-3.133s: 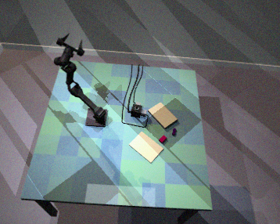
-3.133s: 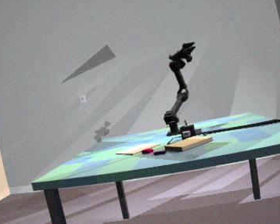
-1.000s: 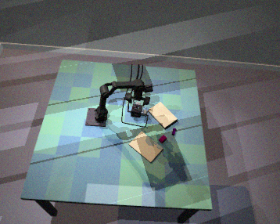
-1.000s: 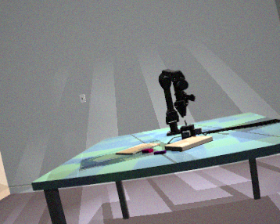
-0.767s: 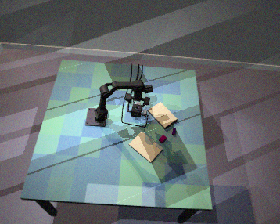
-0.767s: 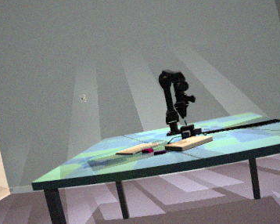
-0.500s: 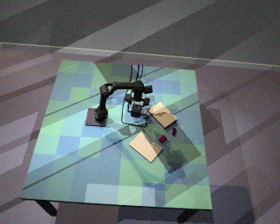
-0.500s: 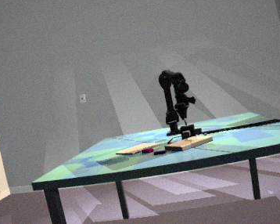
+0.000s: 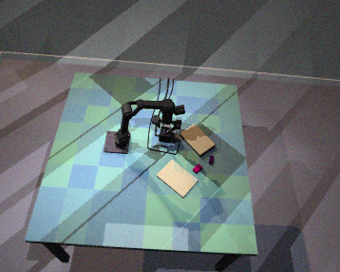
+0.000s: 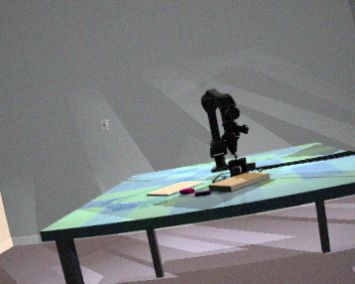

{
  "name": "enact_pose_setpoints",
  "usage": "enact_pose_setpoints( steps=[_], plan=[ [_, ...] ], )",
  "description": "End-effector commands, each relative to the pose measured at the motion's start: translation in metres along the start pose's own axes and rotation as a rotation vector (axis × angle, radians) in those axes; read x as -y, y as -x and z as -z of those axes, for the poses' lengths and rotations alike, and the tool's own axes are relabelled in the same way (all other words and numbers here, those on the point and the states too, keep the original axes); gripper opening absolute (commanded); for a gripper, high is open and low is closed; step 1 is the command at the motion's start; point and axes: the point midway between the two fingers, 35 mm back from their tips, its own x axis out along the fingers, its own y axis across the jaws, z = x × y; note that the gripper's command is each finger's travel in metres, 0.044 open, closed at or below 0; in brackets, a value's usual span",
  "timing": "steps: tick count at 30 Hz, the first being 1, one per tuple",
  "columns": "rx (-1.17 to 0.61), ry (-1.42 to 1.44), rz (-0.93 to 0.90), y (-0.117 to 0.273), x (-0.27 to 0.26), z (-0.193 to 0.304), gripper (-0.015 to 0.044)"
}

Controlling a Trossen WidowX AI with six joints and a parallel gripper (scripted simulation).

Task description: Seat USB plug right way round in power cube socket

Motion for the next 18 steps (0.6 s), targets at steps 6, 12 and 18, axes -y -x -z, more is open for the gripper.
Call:
enact_pose_setpoints(
  steps=[6, 12, 18],
  plan=[
    [0.000, 0.000, 0.000, 0.0003, 0.0001, -0.0001, 0.0204],
    [0.000, 0.000, 0.000, 0.0003, 0.0001, -0.0001, 0.0046],
    [0.000, 0.000, 0.000, 0.0003, 0.0001, -0.0001, 0.0000]
  ],
)
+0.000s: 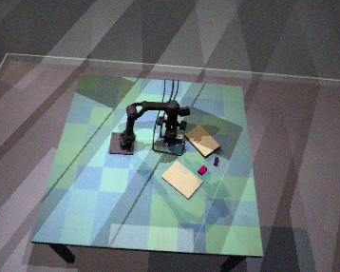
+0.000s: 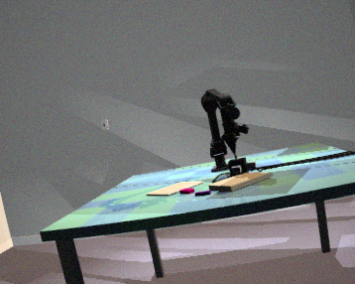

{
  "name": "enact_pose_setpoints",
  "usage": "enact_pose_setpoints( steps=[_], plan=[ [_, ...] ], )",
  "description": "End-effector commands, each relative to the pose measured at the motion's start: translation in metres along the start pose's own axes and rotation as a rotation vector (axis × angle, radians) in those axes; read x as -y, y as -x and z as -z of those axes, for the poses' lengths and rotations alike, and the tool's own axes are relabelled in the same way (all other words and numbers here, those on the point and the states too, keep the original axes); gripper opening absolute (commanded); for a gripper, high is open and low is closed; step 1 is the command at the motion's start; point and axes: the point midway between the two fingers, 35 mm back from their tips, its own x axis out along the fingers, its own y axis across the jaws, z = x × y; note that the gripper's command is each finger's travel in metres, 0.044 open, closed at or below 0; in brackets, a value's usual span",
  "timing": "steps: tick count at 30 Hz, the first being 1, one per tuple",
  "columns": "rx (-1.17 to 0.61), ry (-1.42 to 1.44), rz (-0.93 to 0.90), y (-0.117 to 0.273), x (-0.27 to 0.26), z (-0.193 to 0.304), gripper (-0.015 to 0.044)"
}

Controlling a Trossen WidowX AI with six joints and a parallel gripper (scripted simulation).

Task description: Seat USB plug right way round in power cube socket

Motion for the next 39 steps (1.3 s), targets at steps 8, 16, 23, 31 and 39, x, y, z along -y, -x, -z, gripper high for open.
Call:
enact_pose_setpoints(
  steps=[8, 16, 23, 31, 39],
  plan=[
    [0.000, 0.000, 0.001, 0.000, 0.000, 0.000, 0.0000],
    [0.000, 0.000, 0.000, 0.001, 0.000, 0.000, 0.0000],
    [0.000, 0.000, 0.000, 0.006, 0.000, 0.000, 0.0000],
    [0.000, 0.000, 0.000, 0.011, 0.000, 0.000, 0.0000],
    [0.000, 0.000, 0.000, 0.016, 0.000, 0.000, 0.0000]
  ],
)
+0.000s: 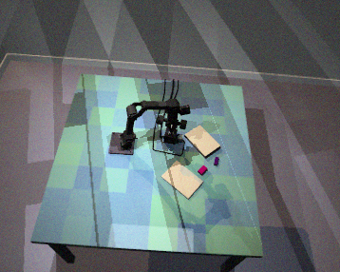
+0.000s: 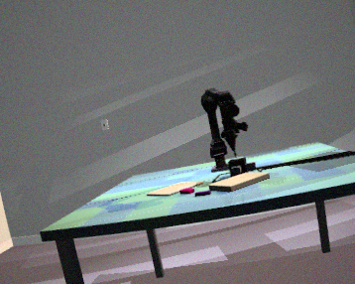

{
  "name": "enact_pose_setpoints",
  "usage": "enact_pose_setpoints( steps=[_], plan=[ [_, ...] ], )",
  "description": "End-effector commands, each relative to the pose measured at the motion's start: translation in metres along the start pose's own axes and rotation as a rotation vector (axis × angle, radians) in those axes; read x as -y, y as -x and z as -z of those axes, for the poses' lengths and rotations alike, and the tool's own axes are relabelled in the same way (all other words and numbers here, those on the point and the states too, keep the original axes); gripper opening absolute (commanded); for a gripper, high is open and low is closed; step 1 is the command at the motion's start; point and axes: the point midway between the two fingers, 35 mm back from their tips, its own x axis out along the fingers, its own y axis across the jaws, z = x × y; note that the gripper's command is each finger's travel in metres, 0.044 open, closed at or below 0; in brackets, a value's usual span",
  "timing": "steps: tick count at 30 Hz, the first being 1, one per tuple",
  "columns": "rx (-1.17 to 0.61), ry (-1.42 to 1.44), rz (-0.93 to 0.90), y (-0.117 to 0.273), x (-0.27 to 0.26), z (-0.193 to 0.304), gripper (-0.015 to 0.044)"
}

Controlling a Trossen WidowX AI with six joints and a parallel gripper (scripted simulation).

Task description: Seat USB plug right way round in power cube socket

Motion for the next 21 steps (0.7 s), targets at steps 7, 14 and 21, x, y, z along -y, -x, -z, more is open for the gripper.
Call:
enact_pose_setpoints(
  steps=[7, 14, 21],
  plan=[
    [0.002, -0.002, 0.004, 0.008, 0.001, 0.000, 0.0000],
    [0.002, -0.002, 0.004, 0.013, 0.001, 0.000, 0.0000],
    [0.002, -0.002, 0.004, 0.017, 0.001, 0.000, 0.0000]
  ],
)
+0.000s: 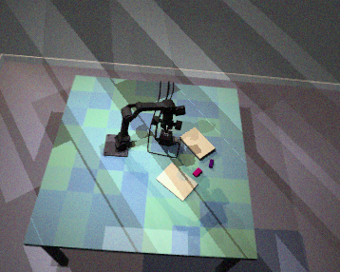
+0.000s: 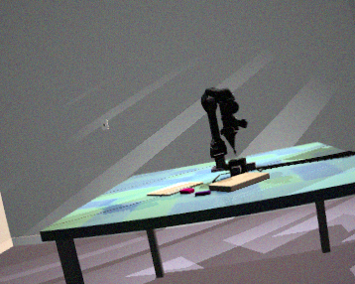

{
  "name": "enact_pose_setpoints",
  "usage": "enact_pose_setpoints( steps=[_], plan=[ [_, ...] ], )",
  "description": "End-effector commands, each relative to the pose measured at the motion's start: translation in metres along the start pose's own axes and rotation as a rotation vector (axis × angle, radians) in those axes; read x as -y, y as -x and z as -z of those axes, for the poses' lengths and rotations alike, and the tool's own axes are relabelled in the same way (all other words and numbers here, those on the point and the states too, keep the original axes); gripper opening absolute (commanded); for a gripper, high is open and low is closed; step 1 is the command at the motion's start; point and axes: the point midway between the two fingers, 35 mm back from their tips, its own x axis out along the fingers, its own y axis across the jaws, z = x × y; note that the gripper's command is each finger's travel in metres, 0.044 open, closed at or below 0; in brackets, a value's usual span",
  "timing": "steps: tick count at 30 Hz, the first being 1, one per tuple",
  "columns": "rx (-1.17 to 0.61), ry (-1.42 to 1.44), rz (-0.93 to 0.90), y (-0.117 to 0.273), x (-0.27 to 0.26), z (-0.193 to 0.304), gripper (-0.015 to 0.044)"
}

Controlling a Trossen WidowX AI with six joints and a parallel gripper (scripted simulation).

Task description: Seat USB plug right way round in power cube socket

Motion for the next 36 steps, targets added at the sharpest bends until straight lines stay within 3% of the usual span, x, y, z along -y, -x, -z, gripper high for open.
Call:
enact_pose_setpoints(
  steps=[1, 36],
  plan=[
    [0.002, -0.003, 0.003, 0.0022, 0.0005, -0.0003, 0.0000],
    [0.000, -0.851, 0.000, 0.0000, 0.0000, 0.0000, 0.0000]
  ],
)
